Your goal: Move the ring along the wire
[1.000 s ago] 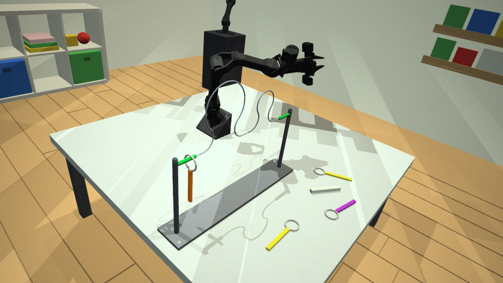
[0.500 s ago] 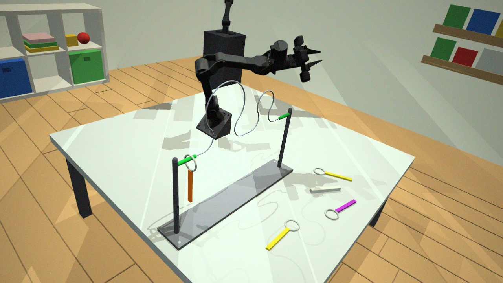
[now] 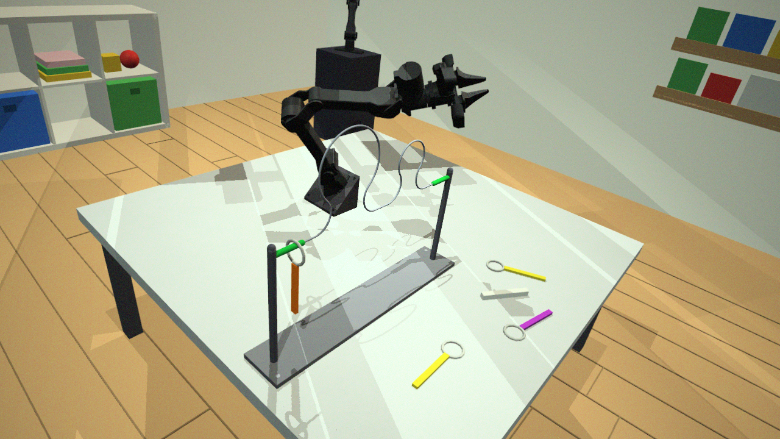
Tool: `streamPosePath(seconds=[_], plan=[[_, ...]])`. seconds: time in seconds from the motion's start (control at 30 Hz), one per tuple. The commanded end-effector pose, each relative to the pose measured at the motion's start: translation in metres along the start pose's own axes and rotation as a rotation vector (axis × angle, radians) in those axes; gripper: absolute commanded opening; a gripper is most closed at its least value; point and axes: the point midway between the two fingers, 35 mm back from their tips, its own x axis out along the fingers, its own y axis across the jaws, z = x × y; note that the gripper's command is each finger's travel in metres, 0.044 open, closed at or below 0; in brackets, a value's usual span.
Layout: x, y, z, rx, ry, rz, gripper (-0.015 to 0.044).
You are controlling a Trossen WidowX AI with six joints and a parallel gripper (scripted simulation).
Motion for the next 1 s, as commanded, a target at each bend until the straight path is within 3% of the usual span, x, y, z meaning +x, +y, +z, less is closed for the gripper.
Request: streamPosePath(seconds=[0.0,0.53,0.97], plan=[[-0.016,-0.019,0.025,-0.103,-0.048,-0.045,0.0160],[-0.094,-0.085,0.115,-0.503,-0.200,-0.255,0.0160],[-0.190,-0.149,0.186,-0.810,-0.274,-0.540,0.0160]])
